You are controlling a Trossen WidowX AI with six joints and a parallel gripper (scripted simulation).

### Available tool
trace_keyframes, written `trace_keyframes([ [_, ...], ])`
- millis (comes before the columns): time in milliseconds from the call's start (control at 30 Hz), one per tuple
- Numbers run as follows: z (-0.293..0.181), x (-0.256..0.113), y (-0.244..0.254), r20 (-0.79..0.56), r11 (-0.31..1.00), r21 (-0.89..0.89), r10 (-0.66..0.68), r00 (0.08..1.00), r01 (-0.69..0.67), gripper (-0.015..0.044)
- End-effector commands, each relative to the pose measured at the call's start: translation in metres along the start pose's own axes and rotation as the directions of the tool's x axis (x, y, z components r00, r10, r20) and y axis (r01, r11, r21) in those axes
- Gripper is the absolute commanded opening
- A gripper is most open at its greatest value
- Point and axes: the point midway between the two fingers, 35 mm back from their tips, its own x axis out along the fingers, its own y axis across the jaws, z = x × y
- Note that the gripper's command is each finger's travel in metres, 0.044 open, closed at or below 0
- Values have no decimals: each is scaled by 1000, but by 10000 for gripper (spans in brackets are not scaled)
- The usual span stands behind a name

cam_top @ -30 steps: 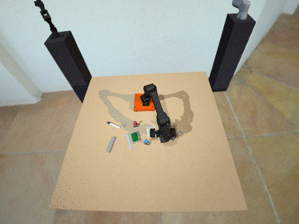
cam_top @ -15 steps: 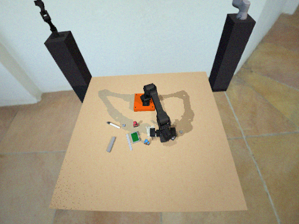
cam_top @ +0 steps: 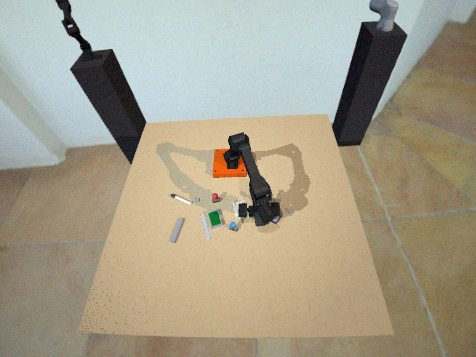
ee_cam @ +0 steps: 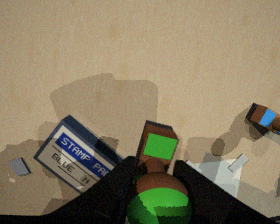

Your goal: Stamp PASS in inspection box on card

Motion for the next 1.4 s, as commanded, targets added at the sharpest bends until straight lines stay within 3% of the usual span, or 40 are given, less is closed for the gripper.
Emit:
trace_keyframes([
  [0, 0, -3, -1, 3, 1000, 1, -5, 1000, 5, 0],
  [667, 0, -12, -2, 3, 1000, 1, -8, 1000, 8, 0],
  [1367, -2, -13, -140, 4, 1000, 1, -19, 1000, 19, 0],
])
